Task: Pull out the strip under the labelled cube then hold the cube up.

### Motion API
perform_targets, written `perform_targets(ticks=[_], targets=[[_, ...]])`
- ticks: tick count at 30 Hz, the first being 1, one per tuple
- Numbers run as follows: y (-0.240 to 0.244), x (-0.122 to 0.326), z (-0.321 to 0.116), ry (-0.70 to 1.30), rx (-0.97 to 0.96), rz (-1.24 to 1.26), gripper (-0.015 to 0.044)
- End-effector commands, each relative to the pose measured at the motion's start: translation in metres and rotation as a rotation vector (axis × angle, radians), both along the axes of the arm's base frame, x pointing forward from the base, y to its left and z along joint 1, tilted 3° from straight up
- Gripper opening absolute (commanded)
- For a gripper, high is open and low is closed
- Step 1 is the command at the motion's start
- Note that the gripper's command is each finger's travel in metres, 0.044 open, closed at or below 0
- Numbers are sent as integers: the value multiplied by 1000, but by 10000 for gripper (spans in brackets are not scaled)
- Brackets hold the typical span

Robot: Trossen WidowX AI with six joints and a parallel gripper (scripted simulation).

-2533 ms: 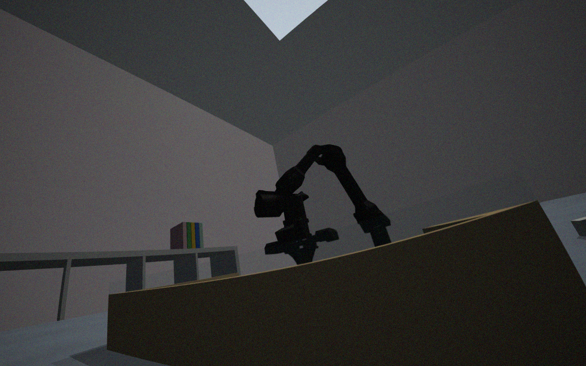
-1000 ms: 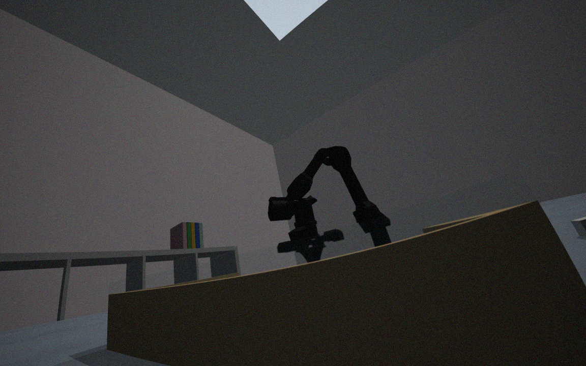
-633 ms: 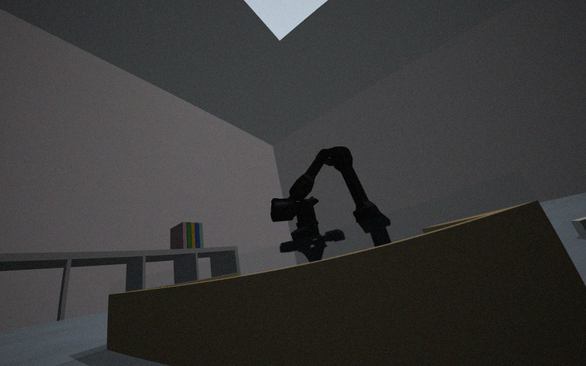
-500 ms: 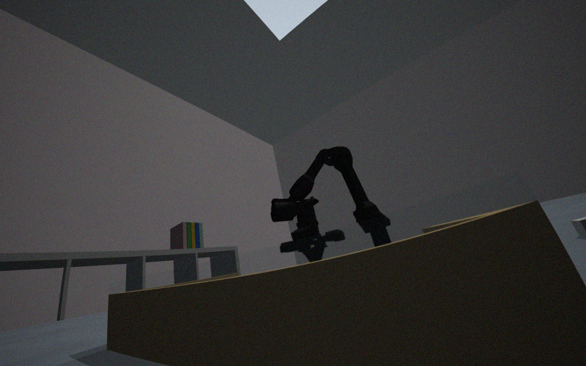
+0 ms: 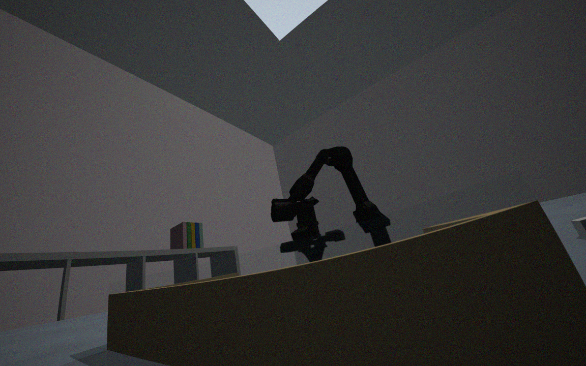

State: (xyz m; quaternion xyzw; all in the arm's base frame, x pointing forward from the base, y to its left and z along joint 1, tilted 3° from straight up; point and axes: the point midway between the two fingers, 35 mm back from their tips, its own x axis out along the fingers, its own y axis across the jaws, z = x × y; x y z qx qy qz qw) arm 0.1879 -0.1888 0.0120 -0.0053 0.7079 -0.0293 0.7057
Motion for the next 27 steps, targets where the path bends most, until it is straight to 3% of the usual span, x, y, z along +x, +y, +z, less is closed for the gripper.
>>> perform_targets(ticks=[1,9,14,18,27], targets=[[5,-9,-6,31,15,0,0],[5,-9,-6,31,15,0,0],[1,3,40,28,14,0,0],[1,3,42,29,15,0,0],[3,42,42,22,13,-104,236]])
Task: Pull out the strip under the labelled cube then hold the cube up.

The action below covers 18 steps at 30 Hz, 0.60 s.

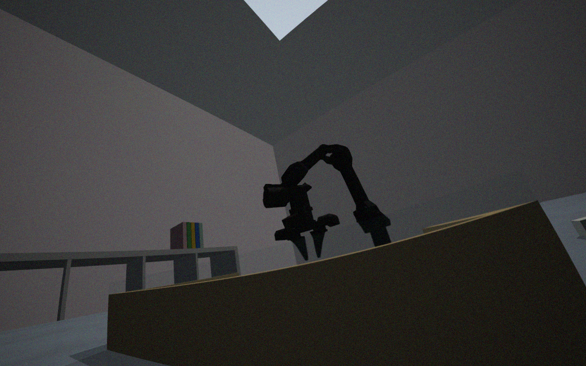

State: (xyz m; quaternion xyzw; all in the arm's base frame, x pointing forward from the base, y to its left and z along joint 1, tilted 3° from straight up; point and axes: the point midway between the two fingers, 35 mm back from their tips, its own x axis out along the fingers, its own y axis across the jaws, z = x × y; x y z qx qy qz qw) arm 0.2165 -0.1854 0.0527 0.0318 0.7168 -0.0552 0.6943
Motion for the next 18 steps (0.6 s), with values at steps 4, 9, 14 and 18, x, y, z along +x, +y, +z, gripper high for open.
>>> perform_targets(ticks=[4,9,14,18], targets=[[1,27,2,-5,-3,-14,341],[1,46,4,-7,-3,-14,440],[2,65,6,-9,-3,-14,440],[3,80,7,-10,-3,-14,440]])
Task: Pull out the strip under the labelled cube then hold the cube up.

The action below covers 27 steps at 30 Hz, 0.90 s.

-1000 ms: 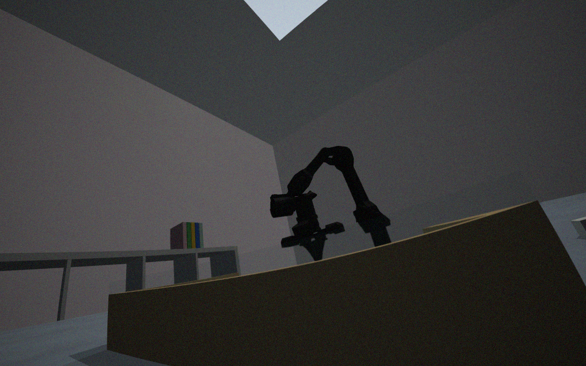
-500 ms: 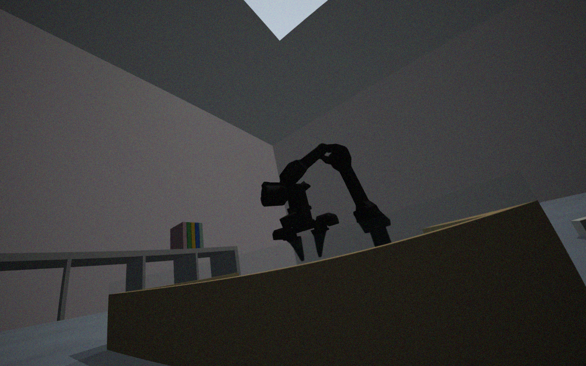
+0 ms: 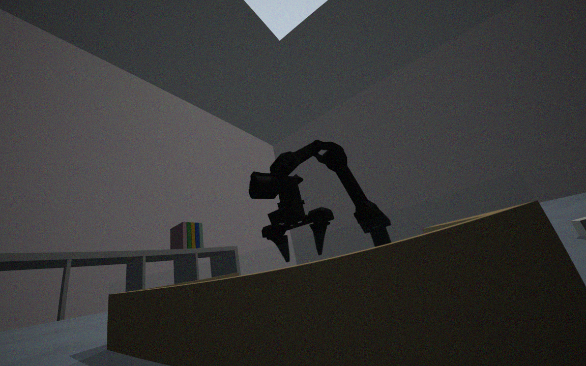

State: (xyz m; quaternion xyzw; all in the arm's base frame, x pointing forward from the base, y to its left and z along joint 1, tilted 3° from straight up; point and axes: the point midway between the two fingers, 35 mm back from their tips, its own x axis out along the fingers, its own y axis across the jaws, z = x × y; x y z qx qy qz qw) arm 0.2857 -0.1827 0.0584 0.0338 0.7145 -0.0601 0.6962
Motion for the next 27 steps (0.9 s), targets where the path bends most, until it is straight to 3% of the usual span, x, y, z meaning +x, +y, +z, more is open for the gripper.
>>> perform_targets(ticks=[1,27], targets=[[0,15,2,-4,2,-4,440],[0,113,14,-13,2,-4,440]])
